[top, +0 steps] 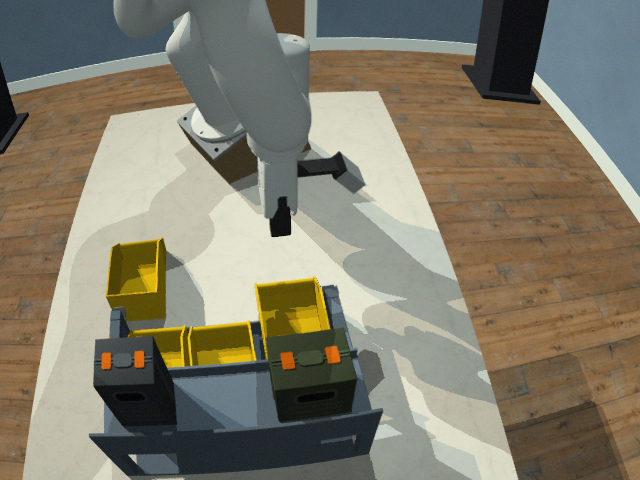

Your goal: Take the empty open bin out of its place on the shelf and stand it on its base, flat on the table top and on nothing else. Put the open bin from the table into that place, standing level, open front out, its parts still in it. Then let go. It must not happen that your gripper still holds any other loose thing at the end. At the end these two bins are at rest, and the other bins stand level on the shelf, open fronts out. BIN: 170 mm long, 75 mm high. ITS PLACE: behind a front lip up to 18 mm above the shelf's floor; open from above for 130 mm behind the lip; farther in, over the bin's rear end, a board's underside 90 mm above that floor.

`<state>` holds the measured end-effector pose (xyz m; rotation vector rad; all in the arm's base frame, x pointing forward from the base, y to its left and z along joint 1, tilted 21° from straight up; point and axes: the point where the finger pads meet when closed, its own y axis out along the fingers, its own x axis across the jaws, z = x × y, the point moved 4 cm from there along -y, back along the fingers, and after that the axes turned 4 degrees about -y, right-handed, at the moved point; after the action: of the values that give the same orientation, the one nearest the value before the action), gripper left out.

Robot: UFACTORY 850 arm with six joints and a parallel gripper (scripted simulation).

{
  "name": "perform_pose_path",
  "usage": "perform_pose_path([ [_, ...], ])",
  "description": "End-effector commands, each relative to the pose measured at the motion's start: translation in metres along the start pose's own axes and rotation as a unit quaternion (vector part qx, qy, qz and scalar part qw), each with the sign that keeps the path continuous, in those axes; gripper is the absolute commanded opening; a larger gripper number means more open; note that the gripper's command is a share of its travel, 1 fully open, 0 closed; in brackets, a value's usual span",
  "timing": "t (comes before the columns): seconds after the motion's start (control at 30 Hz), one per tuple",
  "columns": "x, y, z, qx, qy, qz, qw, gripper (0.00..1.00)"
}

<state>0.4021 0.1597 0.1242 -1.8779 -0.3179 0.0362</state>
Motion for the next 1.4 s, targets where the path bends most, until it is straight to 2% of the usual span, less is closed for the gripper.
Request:
perform_pose_path([
  [0.0, 0.001, 0.0, 0.0, 0.0, 0.0, -0.001, 1.0, 0.0],
  [0.63, 0.001, 0.008, 0.0, 0.0, 0.0, -0.001, 1.0, 0.0],
  [1.0, 0.0, 0.03, 0.0, 0.0, 0.0, -0.001, 1.0, 0.0],
  [1.37, 0.0, 0.067, 0.0, 0.0, 0.0, -0.001, 1.0, 0.0],
])
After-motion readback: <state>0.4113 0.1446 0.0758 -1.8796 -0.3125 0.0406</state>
